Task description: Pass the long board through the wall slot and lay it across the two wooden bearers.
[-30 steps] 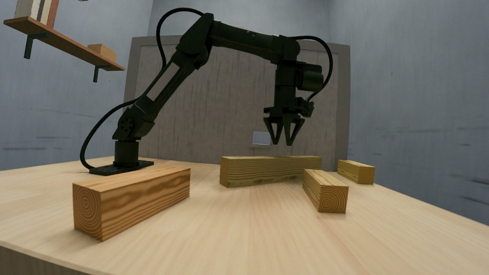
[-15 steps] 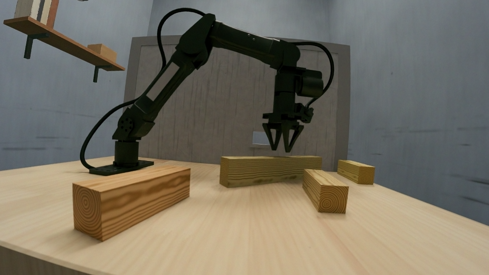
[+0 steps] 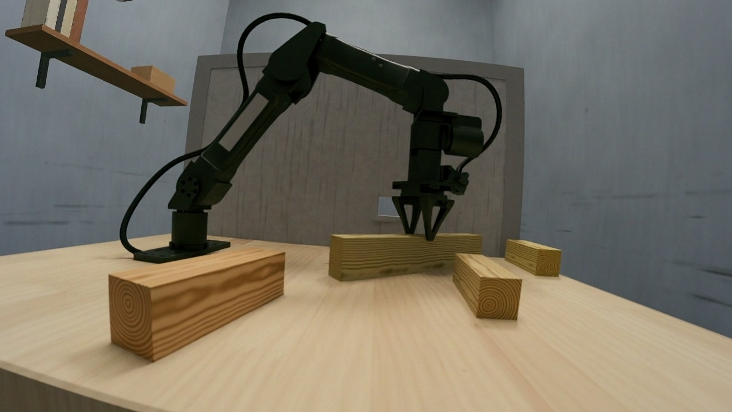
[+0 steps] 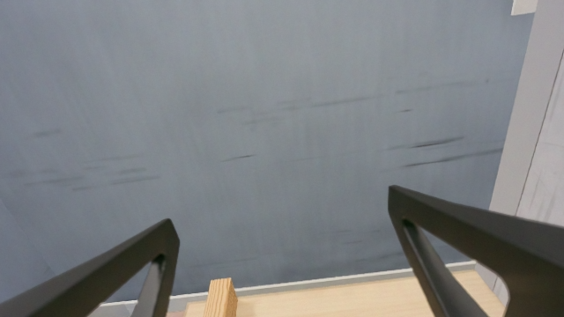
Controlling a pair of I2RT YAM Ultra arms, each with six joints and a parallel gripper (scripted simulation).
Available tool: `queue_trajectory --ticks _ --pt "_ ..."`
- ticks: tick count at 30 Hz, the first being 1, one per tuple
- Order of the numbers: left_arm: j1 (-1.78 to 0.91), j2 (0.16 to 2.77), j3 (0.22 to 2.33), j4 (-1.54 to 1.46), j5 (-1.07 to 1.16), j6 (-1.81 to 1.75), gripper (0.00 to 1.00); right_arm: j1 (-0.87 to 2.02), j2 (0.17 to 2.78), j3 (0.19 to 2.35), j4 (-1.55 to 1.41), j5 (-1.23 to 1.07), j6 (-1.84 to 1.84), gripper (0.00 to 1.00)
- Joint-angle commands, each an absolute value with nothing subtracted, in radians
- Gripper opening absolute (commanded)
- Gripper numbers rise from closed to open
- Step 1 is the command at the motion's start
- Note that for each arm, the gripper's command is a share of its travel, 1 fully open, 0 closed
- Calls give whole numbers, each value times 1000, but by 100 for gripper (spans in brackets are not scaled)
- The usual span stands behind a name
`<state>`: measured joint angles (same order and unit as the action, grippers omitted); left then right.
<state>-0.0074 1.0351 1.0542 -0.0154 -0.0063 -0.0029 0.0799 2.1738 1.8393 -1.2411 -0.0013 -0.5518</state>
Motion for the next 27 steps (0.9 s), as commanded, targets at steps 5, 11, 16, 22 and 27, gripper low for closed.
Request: queue_trajectory --ticks 5,11,16,22,27 --pt "-4 998 1094 -26 -15 -13 100 71 2149 1809 -1162 1 -553 52" --pt "-4 998 1094 -26 -15 -13 100 72 2180 1796 -1169 1 -557 52" --pt "-4 998 1094 -26 -15 -13 100 77 2144 1834 -1164 1 -558 52" --pt "-4 998 1094 -26 -15 -13 100 77 2134 1833 -1165 -2 -554 0" --pt "-4 998 1094 -26 -15 -13 100 77 2134 1833 -1165 -2 -554 0"
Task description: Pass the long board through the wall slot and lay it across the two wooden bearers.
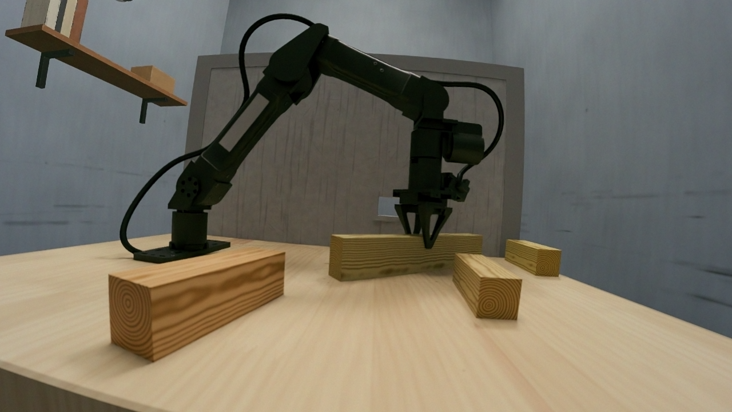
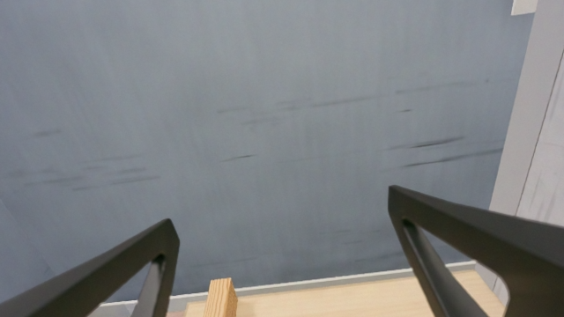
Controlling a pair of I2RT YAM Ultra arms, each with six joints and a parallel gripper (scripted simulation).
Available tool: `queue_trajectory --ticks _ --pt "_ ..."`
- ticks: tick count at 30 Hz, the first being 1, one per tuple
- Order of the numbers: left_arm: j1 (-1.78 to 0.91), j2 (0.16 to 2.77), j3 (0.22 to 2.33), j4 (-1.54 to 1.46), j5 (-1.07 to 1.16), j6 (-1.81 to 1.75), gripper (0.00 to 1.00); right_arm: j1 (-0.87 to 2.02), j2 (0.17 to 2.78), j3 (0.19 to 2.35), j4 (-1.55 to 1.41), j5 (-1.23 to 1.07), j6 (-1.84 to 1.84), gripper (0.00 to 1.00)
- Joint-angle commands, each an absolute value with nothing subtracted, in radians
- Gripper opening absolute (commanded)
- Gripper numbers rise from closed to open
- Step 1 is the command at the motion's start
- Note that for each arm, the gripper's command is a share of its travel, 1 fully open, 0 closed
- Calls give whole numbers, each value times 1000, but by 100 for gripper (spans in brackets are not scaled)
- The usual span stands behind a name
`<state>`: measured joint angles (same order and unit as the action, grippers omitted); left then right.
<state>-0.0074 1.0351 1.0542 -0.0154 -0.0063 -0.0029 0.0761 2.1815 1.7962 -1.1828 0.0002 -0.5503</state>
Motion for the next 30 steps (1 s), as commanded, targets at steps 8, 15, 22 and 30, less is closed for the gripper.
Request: queue_trajectory --ticks 8,15,22,30 --pt "-4 998 1094 -26 -15 -13 100 80 2131 1850 -1243 1 -556 0" --pt "-4 998 1094 -26 -15 -13 100 84 2128 1891 -1263 -3 -556 0" --pt "-4 998 1094 -26 -15 -13 100 76 2123 1962 -1344 -7 -558 0" --pt "-4 998 1094 -26 -15 -13 100 83 2116 2020 -1383 -8 -558 0"
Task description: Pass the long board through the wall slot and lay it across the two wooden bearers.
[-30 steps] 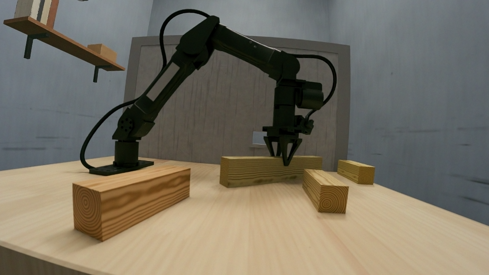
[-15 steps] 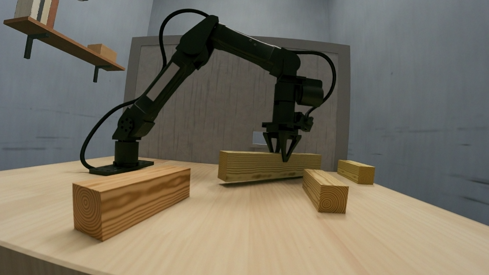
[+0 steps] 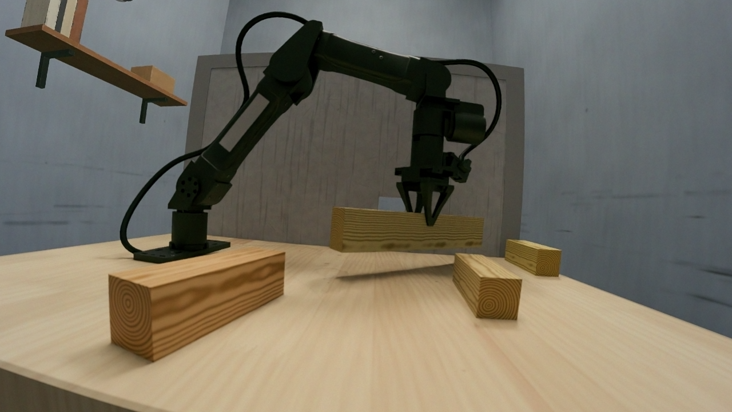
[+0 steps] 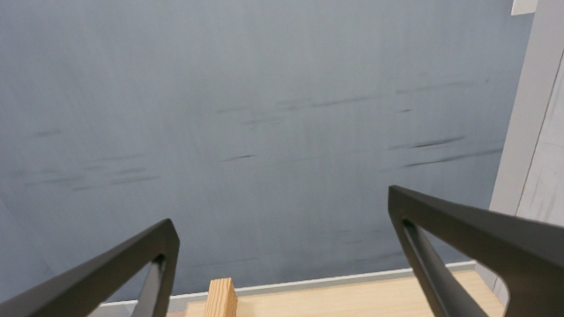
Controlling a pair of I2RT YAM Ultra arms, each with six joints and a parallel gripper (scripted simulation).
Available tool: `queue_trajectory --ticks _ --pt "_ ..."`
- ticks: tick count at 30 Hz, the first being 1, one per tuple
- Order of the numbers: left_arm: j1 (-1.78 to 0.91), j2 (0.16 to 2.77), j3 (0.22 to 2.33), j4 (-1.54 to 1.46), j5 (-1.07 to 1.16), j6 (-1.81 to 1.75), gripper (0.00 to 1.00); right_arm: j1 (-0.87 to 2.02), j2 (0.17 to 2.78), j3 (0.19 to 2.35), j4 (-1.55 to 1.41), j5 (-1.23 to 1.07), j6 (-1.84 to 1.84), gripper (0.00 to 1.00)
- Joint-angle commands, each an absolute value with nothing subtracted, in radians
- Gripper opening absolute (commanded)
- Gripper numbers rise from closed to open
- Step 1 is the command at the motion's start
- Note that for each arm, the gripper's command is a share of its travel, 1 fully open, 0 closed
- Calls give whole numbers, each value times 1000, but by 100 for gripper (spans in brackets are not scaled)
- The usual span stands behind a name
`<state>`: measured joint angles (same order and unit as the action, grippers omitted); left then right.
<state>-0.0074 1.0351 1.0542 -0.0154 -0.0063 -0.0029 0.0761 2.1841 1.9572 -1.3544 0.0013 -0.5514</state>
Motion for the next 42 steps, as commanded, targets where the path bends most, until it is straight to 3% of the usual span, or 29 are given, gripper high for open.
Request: queue_trajectory --ticks 1,16,42 --pt "-4 998 1094 -26 -15 -13 100 83 2116 2020 -1383 -8 -558 0" --pt "-4 998 1094 -26 -15 -13 100 88 2165 2172 -1530 -9 -560 0" --pt "-4 998 1094 -26 -15 -13 100 77 2122 2174 -1514 -9 -562 0"
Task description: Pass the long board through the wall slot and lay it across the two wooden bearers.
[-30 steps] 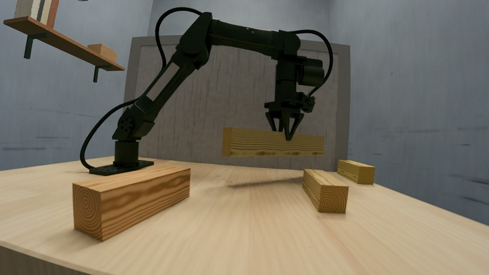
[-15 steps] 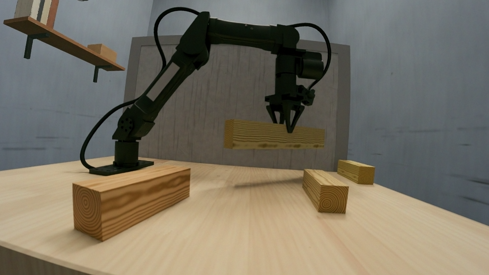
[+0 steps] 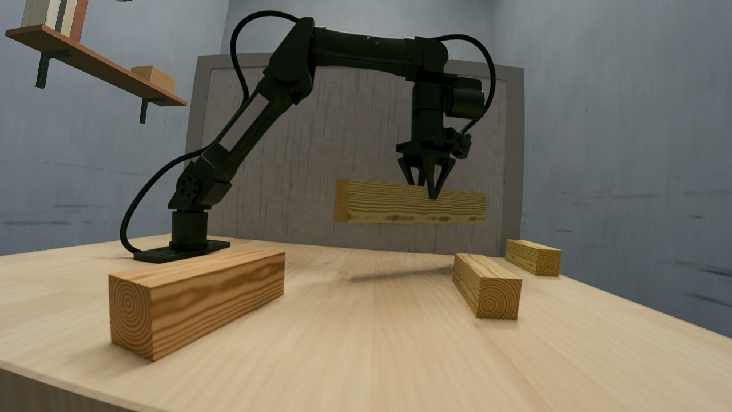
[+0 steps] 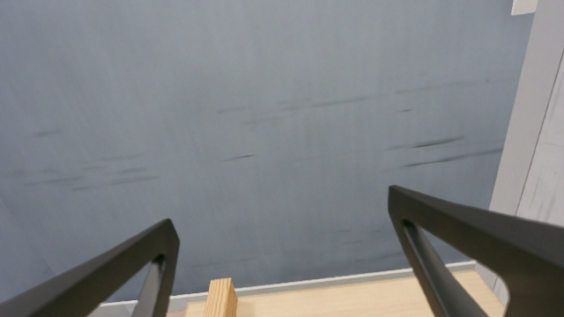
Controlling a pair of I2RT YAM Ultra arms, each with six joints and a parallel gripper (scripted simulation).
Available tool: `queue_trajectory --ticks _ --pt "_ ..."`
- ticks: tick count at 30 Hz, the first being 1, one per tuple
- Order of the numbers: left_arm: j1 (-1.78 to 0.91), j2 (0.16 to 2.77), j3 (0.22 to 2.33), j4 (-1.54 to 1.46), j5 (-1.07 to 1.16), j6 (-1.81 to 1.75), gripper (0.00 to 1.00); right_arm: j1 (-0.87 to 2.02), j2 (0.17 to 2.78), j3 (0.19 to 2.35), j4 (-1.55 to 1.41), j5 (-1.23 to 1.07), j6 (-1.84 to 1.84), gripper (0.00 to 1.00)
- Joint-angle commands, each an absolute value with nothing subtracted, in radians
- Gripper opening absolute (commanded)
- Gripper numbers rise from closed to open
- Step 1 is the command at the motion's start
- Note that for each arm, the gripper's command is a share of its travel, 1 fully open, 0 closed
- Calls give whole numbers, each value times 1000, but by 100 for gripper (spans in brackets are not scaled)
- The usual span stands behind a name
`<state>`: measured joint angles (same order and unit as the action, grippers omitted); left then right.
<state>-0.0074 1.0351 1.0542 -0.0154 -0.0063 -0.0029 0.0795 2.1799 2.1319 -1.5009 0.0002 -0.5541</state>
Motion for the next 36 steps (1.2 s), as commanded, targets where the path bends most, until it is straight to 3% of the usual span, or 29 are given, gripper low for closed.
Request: queue_trajectory --ticks 1,30,36 --pt "-4 998 1094 -26 -15 -13 100 81 2122 2174 -1514 -9 -562 0" --pt "-4 998 1094 -26 -15 -13 100 80 2122 2175 -1514 -9 -562 0" --pt "-4 998 1094 -26 -15 -13 100 55 2138 2100 -1438 15 -936 0"
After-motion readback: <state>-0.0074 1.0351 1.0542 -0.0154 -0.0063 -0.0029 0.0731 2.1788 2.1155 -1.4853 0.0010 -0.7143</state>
